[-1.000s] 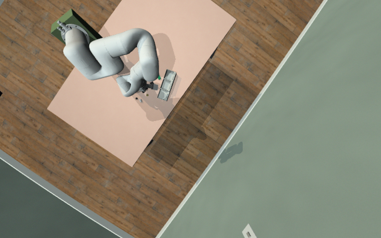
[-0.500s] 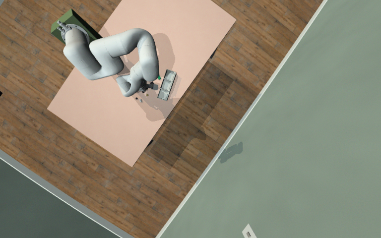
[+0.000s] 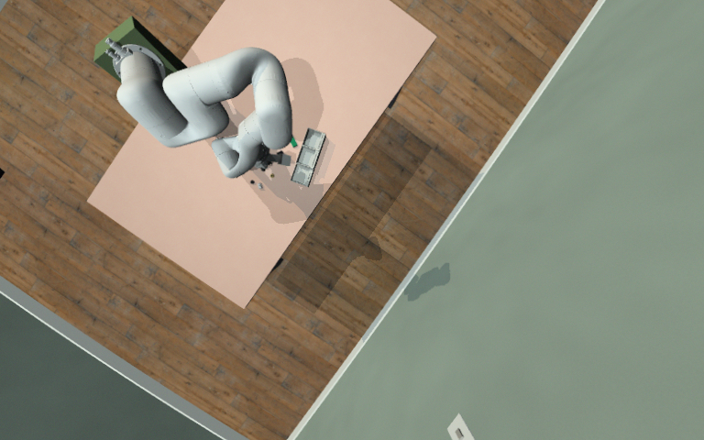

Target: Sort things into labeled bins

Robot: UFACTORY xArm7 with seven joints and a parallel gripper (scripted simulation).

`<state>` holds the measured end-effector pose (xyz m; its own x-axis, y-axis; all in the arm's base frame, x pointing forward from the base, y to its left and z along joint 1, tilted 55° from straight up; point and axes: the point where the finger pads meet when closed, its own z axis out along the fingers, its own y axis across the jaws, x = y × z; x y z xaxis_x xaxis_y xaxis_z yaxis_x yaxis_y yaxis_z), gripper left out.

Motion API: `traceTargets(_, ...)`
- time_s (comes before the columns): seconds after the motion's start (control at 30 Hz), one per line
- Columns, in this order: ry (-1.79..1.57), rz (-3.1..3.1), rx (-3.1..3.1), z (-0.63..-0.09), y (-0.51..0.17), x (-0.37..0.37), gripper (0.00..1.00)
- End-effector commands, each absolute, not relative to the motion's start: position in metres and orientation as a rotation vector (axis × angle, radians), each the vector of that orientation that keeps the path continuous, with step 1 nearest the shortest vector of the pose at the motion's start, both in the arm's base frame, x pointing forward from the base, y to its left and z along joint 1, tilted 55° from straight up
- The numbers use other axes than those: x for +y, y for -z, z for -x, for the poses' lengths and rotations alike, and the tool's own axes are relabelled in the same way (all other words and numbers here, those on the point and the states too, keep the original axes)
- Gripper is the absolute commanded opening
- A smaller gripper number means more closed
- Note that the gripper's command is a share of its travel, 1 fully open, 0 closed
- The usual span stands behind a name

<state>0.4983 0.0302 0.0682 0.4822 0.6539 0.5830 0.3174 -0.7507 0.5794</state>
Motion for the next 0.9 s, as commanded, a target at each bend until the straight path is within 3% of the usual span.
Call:
traceTargets(0.0, -1.168, -2.338, 0.810, -0.488, -0.076, 0.031, 0.00)
traceTargets(0.87, -1.168, -2.338, 0.810, -0.461, -0.094, 0.034, 0.00)
